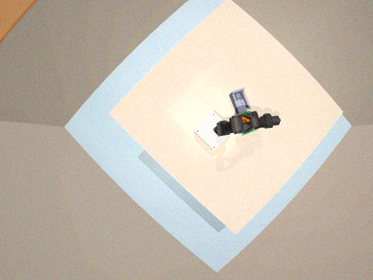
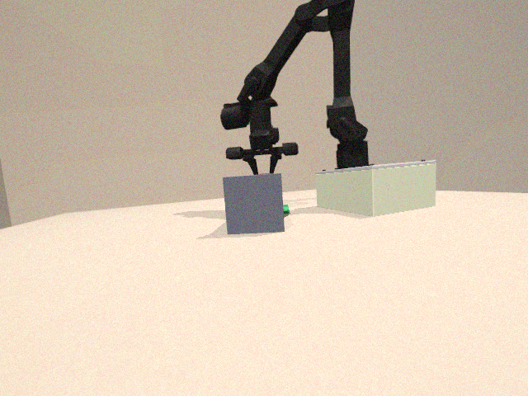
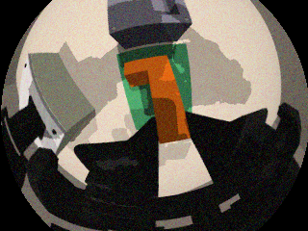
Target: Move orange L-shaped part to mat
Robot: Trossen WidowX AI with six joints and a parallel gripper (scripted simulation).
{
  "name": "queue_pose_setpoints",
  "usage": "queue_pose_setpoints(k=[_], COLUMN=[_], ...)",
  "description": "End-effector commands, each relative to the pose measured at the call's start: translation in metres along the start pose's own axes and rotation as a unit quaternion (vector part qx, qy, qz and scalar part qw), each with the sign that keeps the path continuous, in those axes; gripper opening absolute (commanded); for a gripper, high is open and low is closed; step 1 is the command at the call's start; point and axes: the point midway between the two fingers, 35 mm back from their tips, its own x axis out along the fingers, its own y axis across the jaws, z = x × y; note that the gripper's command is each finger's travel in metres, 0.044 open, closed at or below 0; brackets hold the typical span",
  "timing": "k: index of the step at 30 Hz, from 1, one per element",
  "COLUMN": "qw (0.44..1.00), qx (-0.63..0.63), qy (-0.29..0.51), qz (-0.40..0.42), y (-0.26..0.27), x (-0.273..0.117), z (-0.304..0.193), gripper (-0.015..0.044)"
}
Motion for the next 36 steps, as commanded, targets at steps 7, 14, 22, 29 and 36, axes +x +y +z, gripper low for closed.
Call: queue_pose_setpoints(k=[7,14,22,29,36], qw=[1.000,1.000,1.000,1.000,1.000], qx=[0.000,-0.001,-0.002,0.001,0.001], qy=[0.000,-0.001,-0.002,0.001,0.001], qz=[0.000,0.000,0.001,-0.006,-0.006], y=[0.000,-0.004,0.001,-0.002,-0.002], x=[0.000,-0.047,-0.092,-0.087,-0.087], z=[0.000,-0.001,0.000,-0.001,-0.001], gripper=[0.0210,0.0394,0.0400,0.0400,0.0400])
